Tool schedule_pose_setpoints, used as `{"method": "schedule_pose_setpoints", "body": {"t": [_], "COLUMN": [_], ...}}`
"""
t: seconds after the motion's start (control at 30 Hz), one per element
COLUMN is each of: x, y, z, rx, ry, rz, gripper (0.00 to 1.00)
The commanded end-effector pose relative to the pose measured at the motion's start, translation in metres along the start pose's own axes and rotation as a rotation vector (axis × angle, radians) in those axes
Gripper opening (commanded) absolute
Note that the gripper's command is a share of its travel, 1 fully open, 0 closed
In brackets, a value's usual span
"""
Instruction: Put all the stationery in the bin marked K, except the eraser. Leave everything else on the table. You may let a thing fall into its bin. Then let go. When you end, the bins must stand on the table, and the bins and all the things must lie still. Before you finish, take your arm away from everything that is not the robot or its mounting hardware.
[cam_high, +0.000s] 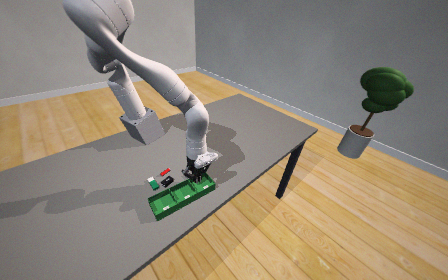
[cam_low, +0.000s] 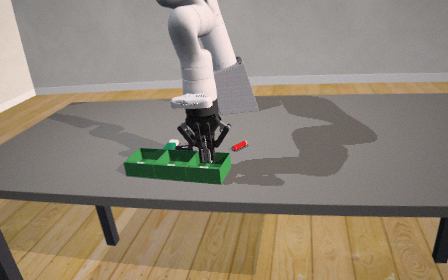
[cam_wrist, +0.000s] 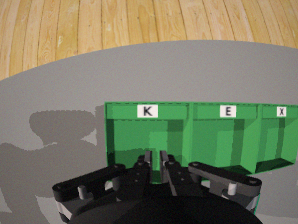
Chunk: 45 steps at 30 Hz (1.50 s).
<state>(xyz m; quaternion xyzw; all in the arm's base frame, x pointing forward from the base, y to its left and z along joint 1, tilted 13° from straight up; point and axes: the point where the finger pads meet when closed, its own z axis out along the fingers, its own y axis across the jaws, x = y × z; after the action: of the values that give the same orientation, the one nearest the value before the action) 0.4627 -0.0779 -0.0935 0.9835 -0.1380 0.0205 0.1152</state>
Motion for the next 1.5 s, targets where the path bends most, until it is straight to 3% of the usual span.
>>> {"method": "schedule_pose_setpoints", "body": {"t": [0.0,0.5,0.7,0.93,1.0,1.07,1.47], "x": [0.002,0.002,0.002,0.002,0.002,0.002,0.001], "y": [0.0,0.0,0.0,0.0,0.0,0.0,0.0], "z": [-0.005,-0.022,-0.046,-0.046,-0.063,-0.063,-0.163], "rx": [0.001,0.001,0.001,0.001,0.001,0.001,0.001], "ry": [0.005,0.005,0.005,0.005,0.005,0.005,0.005], "rz": [0.001,0.001,0.001,0.001,0.001,0.001,0.001], "gripper": [0.09,0.09,0.09,0.09,0.09,0.09,0.09]}}
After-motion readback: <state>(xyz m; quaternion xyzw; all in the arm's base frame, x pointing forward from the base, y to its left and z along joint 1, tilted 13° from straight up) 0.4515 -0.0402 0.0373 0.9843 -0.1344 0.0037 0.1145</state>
